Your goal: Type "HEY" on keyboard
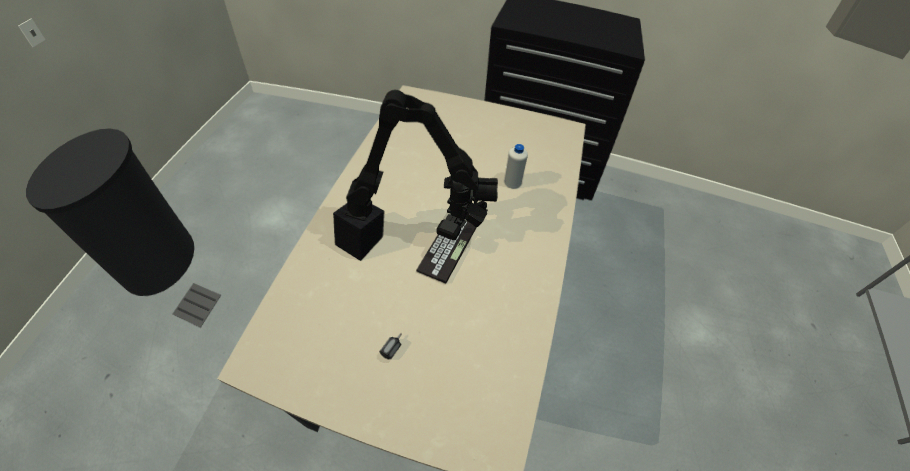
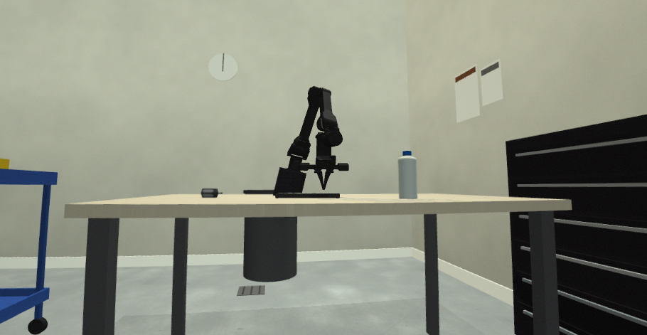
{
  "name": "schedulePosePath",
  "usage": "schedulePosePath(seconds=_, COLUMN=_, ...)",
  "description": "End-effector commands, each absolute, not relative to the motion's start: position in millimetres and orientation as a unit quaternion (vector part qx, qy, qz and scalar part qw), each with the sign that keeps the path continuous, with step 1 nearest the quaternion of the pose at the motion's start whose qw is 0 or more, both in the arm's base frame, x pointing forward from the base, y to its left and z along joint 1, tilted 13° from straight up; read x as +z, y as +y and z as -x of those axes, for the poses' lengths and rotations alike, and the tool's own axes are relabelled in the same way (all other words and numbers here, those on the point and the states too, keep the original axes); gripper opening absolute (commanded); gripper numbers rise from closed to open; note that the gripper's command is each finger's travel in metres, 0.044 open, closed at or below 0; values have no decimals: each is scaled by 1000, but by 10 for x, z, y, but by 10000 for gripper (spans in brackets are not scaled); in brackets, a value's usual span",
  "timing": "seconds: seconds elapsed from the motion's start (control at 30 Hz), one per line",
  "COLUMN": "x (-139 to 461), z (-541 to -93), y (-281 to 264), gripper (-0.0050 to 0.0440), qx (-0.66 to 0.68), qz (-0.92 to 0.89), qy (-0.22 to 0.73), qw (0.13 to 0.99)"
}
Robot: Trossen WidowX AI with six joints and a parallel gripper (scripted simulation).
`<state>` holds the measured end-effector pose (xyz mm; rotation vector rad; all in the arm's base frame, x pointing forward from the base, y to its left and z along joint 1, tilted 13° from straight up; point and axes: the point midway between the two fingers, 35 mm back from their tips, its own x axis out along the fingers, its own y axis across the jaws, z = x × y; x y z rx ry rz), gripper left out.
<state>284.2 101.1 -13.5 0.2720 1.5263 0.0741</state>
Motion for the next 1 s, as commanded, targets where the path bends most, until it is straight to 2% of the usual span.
schedulePosePath(seconds=0.0, x=-147, z=-2881, y=1029, gripper=-50, qx=33, qz=-125, qy=683, qw=719)
schedulePosePath(seconds=0.97, x=-231, z=-2922, y=1063, gripper=-50, qx=37, qz=-126, qy=677, qw=724)
